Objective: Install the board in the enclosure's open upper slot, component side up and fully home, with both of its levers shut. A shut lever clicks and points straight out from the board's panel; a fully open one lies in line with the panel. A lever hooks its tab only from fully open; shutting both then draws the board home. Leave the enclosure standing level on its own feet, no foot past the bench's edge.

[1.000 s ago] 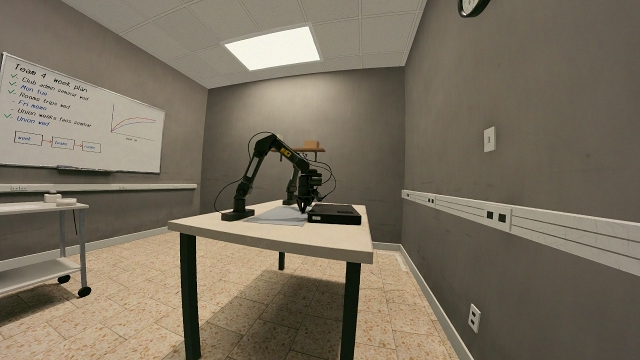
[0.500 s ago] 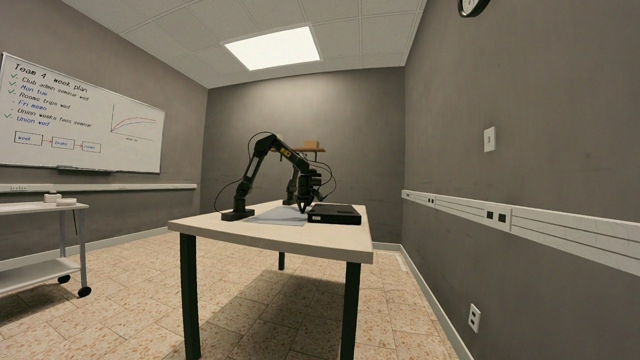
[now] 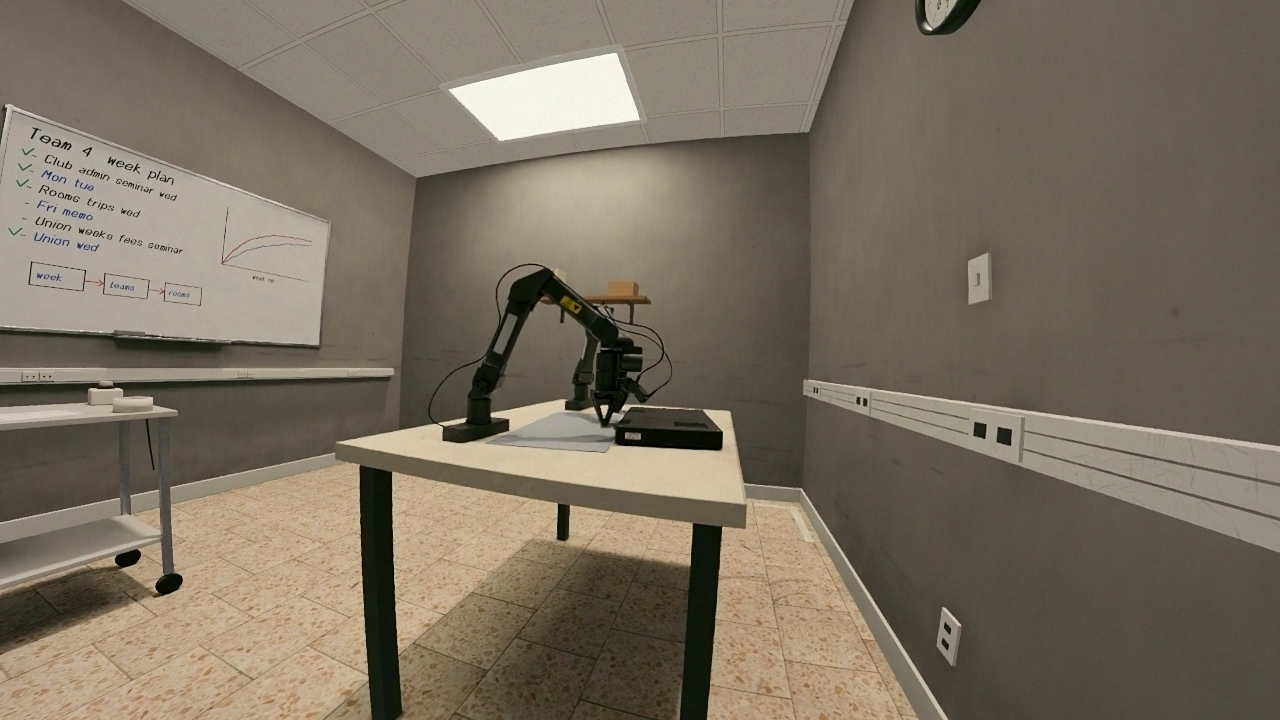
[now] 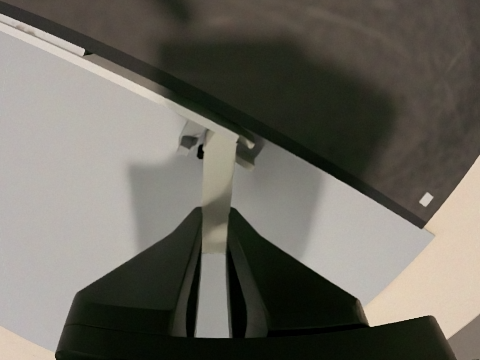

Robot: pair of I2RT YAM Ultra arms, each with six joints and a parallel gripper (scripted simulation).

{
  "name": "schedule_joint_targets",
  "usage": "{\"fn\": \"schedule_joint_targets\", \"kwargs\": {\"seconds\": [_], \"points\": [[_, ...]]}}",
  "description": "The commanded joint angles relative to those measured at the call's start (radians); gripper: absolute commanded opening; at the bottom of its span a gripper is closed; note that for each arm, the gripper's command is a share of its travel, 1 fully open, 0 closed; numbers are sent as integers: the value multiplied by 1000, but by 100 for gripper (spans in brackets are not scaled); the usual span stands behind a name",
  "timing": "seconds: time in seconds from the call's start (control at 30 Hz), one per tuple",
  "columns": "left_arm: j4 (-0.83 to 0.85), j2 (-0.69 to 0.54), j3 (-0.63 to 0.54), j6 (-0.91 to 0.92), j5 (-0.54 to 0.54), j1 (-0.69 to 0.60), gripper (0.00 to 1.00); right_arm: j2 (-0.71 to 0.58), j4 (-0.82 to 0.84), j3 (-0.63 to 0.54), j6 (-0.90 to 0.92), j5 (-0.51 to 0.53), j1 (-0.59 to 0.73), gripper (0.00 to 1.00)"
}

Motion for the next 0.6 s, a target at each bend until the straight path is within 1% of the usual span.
{"fn": "schedule_joint_targets", "kwargs": {"seconds": [0.0,0.23,0.33,0.4,0.43,0.57], "points": [[-24,4,30,-17,-10,-4,3,-25,9,-15,19,15,2,3],[-25,4,30,-28,-11,-4,3,-25,9,-15,20,15,2,3],[-25,5,29,-94,-11,-6,3,-25,6,-16,95,14,5,3],[-26,7,32,-173,-9,-10,3,-25,2,-15,179,12,10,3],[-27,11,38,-158,-11,-13,3,-25,5,-15,165,14,15,3],[-30,19,51,-225,-11,-18,3,-15,4,-3,236,14,24,3]]}}
